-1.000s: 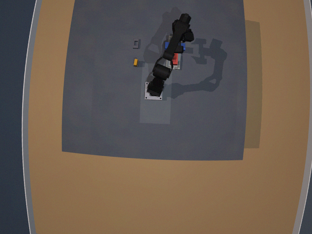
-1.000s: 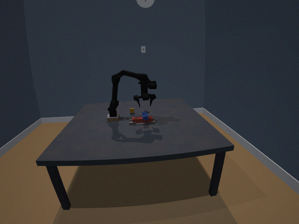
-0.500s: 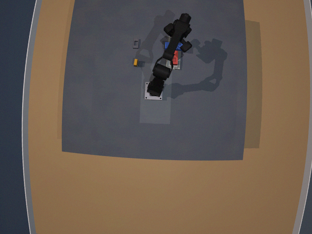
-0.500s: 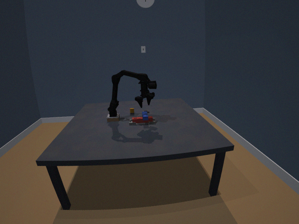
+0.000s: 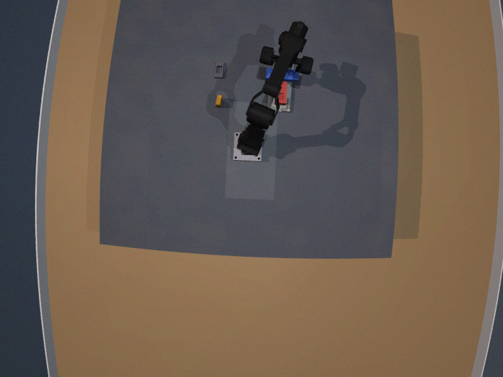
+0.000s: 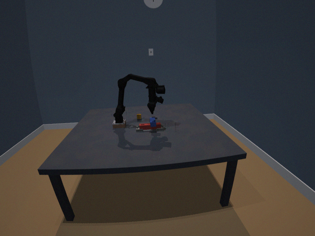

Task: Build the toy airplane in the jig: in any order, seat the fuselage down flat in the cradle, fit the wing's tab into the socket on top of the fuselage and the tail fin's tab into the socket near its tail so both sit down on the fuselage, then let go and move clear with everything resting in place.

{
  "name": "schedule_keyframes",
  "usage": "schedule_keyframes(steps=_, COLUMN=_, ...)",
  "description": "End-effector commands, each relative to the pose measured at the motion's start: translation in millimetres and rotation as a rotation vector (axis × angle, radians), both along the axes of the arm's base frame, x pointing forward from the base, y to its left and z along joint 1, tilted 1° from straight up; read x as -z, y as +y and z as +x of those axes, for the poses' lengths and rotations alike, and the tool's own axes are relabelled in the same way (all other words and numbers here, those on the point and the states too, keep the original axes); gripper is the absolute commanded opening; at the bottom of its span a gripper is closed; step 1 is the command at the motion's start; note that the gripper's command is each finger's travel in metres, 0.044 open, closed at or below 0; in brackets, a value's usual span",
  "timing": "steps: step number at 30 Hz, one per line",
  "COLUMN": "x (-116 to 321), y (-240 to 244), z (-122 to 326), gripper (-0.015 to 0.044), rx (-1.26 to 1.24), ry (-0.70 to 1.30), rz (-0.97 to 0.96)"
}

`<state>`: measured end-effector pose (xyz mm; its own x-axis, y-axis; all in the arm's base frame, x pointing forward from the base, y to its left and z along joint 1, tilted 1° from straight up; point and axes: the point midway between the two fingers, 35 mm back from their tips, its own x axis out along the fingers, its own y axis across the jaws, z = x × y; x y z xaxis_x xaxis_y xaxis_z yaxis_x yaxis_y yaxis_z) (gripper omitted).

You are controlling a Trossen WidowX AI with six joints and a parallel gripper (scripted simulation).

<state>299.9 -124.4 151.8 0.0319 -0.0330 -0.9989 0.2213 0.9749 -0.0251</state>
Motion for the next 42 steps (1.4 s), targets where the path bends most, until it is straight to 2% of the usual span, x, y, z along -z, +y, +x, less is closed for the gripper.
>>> schedule_keyframes(steps=1, x=1.8, y=-0.5, z=0.3, gripper=0.0440, rx=-0.063, ry=0.007, rz=-0.003)
schedule_keyframes(steps=7, x=1.6, y=9.8, z=1.2, gripper=0.0440, rx=-0.063, ry=0.007, rz=-0.002)
schedule_keyframes(steps=16, x=2.0, y=140.8, z=-19.2, gripper=0.0440, rx=-0.064, ry=0.008, rz=0.014)
schedule_keyframes(steps=26, x=9.2, y=244.5, z=-98.6, gripper=0.0440, rx=-0.064, ry=0.016, rz=0.023)
schedule_keyframes(steps=29, x=10.9, y=254.3, z=-112.9, gripper=0.0440, rx=-0.064, ry=0.017, rz=0.023)
schedule_keyframes(steps=35, x=12.7, y=254.4, z=-112.7, gripper=0.0440, rx=-0.064, ry=0.017, rz=0.023)
schedule_keyframes(steps=42, x=67.9, y=253.8, z=-112.0, gripper=0.0440, rx=-0.064, ry=0.017, rz=0.023)
